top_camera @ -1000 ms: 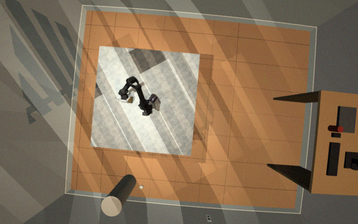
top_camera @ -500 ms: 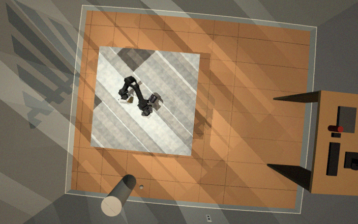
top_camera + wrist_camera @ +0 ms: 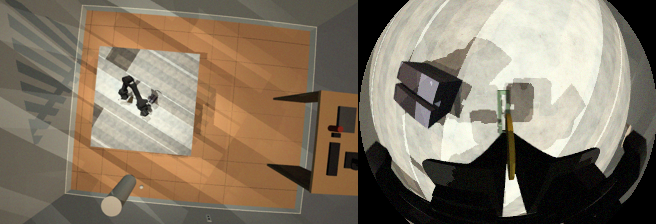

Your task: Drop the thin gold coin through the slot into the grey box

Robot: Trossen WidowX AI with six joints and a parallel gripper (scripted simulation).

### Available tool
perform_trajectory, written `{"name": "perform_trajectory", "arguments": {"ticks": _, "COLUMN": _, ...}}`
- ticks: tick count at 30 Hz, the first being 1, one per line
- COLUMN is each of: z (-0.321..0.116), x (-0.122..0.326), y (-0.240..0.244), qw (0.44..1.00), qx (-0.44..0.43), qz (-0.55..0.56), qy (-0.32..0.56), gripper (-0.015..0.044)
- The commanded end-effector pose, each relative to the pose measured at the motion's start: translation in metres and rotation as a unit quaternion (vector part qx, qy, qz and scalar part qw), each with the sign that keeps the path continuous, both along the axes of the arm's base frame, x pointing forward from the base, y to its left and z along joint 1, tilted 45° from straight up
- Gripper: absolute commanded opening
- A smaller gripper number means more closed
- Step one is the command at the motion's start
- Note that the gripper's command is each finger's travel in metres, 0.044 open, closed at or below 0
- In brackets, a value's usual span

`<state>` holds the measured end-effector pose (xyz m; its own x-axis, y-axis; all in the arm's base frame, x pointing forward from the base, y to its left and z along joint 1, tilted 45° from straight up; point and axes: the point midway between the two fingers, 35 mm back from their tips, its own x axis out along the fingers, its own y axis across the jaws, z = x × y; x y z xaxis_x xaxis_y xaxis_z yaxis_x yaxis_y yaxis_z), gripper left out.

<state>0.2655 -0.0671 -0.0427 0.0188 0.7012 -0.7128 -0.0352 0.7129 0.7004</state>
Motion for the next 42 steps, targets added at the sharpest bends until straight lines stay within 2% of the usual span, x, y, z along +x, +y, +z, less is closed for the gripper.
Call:
{"name": "perform_trajectory", "arguments": {"ticks": 1, "z": 0.007, "x": 0.000, "y": -0.007, "qw": 1.000, "qx": -0.003, "qz": 0.002, "qy": -0.003, "gripper": 0.0000}}
{"name": "perform_trajectory", "arguments": {"ticks": 10, "z": 0.017, "x": -0.002, "y": -0.016, "qw": 1.000, "qx": -0.003, "qz": 0.010, "qy": -0.010, "gripper": 0.0000}}
{"name": "perform_trajectory", "arguments": {"ticks": 21, "z": 0.017, "x": 0.000, "y": -0.017, "qw": 0.981, "qx": -0.006, "qz": 0.140, "qy": -0.137, "gripper": 0.0000}}
{"name": "perform_trajectory", "arguments": {"ticks": 42, "z": 0.015, "x": 0.004, "y": -0.019, "qw": 0.864, "qx": -0.012, "qz": 0.360, "qy": -0.352, "gripper": 0.0000}}
